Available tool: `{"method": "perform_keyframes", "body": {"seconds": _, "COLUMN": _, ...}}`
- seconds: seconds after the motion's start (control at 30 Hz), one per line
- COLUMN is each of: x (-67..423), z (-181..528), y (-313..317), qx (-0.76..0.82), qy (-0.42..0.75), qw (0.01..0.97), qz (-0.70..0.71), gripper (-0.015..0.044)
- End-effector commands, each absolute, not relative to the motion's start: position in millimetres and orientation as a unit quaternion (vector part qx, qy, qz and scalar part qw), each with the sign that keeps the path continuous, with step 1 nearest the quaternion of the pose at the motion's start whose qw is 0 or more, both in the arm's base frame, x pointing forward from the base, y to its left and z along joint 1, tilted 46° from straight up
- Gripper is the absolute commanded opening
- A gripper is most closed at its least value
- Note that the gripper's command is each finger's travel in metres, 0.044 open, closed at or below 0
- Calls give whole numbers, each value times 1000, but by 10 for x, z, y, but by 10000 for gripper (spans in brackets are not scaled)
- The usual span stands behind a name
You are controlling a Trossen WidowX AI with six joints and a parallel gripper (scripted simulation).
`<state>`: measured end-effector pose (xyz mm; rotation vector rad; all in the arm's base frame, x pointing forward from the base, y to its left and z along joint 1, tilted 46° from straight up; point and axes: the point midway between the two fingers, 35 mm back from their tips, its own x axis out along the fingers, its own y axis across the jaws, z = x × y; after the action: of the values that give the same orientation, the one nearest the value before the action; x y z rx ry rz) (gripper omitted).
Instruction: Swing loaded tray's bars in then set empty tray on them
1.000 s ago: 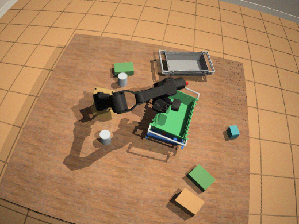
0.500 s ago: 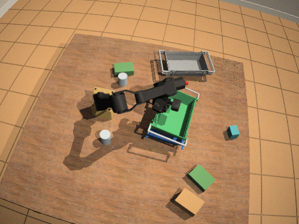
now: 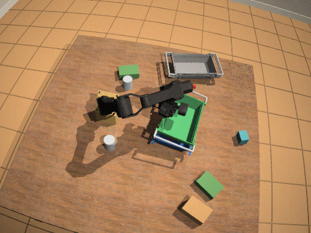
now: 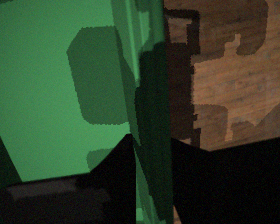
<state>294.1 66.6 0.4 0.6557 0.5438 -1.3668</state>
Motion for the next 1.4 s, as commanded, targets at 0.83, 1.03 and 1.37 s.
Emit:
{"method": "perform_keyframes", "body": {"seconds": 0.83, "x": 2900, "z": -75, "y": 553, "qx": 289, "qy": 248, "qw": 686, "qz": -619, "gripper": 0}}
{"method": "perform_keyframes", "body": {"seconds": 1.03, "x": 2900, "z": -75, "y": 553, "qx": 289, "qy": 248, "qw": 686, "qz": -619, "gripper": 0}}
{"method": "perform_keyframes", "body": {"seconds": 1.37, "x": 2900, "z": -75, "y": 553, "qx": 289, "qy": 248, "qw": 686, "qz": -619, "gripper": 0}}
